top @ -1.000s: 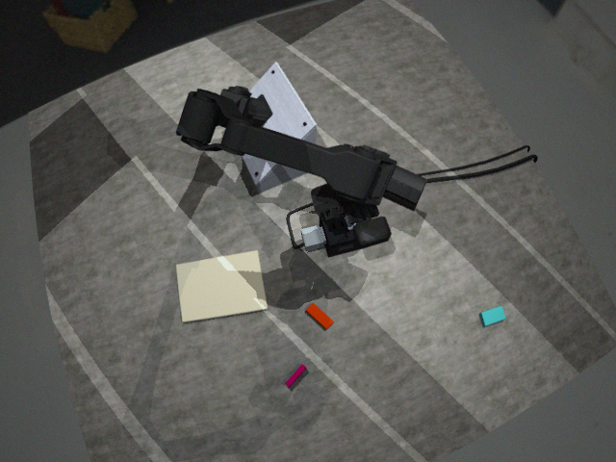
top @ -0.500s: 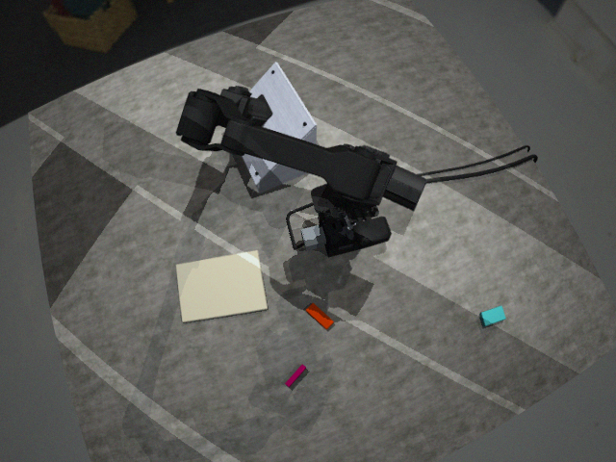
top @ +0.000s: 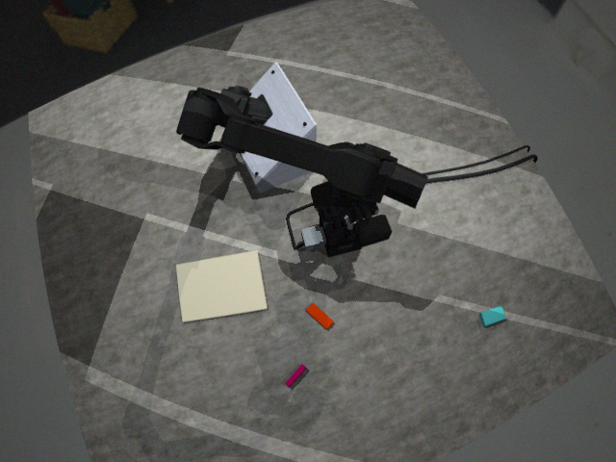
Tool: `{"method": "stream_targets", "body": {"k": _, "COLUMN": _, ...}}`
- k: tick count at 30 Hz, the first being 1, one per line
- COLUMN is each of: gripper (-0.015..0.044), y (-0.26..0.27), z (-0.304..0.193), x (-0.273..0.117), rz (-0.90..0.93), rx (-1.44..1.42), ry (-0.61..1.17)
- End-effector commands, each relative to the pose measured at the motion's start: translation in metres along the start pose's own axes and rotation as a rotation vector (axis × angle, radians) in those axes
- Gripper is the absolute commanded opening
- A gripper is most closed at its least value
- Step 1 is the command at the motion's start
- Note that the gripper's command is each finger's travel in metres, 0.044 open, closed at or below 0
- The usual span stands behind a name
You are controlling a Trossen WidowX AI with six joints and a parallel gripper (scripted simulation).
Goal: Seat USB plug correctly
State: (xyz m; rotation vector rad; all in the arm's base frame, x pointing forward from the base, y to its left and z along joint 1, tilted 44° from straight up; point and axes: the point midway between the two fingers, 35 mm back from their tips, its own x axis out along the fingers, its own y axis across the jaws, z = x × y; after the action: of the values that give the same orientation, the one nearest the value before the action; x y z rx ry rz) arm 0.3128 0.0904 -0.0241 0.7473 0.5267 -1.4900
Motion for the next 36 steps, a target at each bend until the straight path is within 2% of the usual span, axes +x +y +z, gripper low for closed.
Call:
{"method": "stream_targets", "body": {"k": 1, "gripper": 0.0000, "y": 0.002, "z": 0.000, "x": -0.005, "rz": 0.003, "rx": 0.006, "ry": 0.005}}
{"method": "stream_targets", "body": {"k": 36, "gripper": 0.0000, "y": 0.001, "z": 0.000, "x": -0.024, "rz": 0.002, "rx": 0.004, "ry": 0.004}}
